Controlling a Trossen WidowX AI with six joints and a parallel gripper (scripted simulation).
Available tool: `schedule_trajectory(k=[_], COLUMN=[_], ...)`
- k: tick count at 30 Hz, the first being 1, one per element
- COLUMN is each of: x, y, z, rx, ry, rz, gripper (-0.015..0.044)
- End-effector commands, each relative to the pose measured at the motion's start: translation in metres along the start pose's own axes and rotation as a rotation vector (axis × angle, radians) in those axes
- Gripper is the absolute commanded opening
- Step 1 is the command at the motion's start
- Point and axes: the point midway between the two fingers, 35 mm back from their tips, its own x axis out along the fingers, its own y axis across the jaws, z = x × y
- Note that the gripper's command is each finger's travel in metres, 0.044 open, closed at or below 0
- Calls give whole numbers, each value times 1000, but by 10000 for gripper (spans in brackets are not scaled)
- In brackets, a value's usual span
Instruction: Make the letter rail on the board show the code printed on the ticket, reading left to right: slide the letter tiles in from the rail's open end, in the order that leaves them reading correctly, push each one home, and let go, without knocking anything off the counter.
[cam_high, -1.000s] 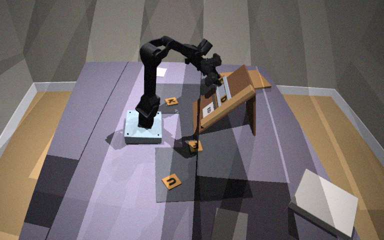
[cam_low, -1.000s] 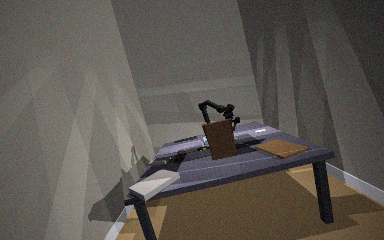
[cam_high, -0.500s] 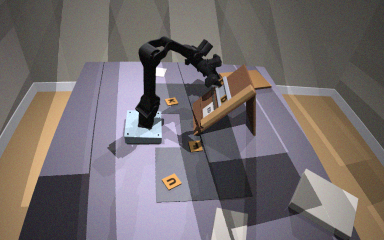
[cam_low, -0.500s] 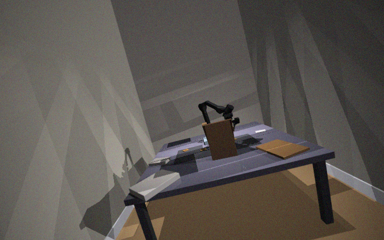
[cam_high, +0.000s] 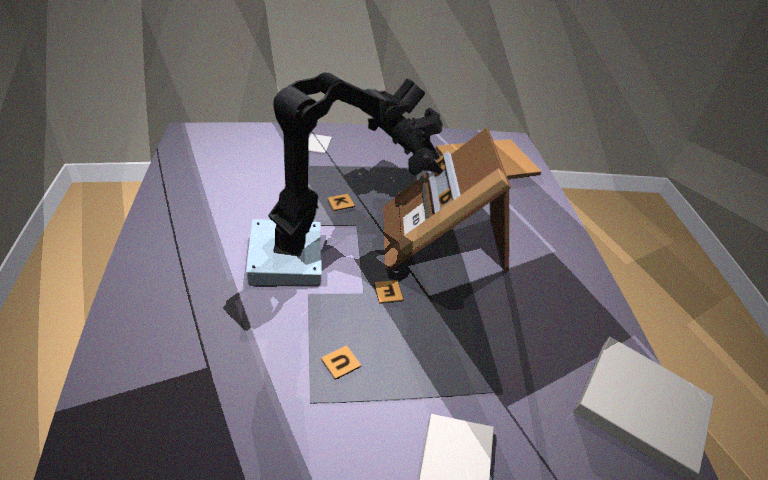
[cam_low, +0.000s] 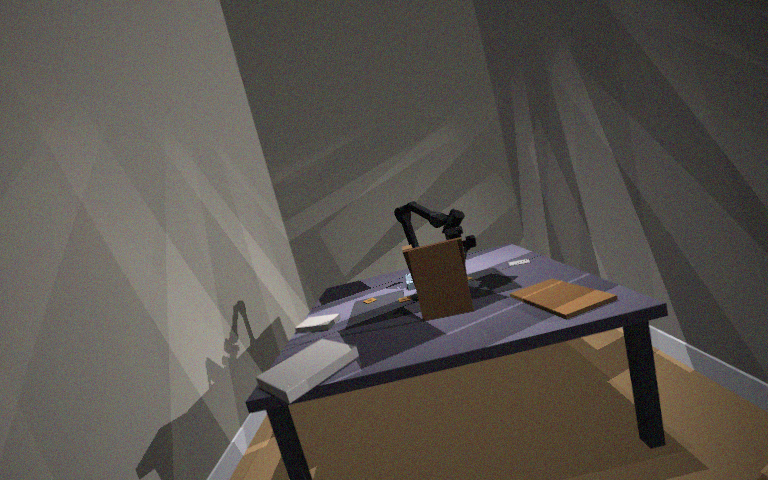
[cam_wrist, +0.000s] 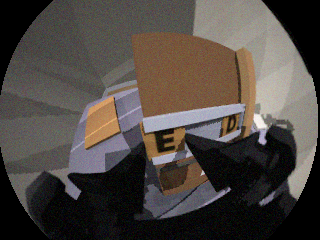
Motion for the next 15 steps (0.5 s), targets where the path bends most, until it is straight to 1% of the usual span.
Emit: schedule_trajectory(k=[1, 15], x=[0, 0], y=[-3, -13], z=[-2, -3], rx=[-7, -7], ry=[3, 3], rz=[3, 2], gripper=[0, 0])
